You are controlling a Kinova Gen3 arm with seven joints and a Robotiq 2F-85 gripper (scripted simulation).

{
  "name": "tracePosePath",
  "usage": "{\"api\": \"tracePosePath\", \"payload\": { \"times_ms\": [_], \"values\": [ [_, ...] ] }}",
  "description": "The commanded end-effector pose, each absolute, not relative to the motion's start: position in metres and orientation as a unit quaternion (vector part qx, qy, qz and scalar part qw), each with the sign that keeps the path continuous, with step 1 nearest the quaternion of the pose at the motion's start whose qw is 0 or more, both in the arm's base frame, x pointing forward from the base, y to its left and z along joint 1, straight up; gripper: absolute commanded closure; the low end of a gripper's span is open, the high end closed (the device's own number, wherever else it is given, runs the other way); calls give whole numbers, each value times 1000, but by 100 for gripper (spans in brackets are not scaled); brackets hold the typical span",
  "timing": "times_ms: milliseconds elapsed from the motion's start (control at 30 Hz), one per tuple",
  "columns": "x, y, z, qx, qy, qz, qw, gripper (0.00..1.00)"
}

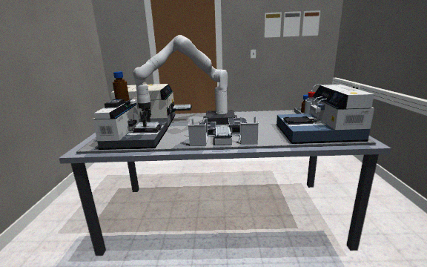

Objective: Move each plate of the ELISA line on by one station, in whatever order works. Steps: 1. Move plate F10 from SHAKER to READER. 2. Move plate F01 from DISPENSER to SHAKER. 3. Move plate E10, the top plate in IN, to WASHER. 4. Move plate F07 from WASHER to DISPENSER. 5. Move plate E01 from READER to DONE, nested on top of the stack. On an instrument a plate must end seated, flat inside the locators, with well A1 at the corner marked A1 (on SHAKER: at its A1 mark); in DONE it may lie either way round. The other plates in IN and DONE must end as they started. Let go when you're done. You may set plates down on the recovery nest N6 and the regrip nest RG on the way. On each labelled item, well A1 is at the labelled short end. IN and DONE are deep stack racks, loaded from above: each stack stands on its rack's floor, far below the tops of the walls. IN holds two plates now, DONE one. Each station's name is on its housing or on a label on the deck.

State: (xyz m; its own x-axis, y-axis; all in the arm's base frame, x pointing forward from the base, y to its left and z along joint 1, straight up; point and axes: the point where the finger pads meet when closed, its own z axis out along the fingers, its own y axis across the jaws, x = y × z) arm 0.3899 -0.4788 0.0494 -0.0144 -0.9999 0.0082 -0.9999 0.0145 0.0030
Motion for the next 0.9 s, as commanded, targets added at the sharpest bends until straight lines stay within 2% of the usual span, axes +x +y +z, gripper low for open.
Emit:
{"api": "tracePosePath", "payload": {
  "times_ms": [0,867],
  "values": [
    [390,-479,50,702,-712,3,3,6],
    [391,-480,41,702,-712,4,3,6]
  ]
}}
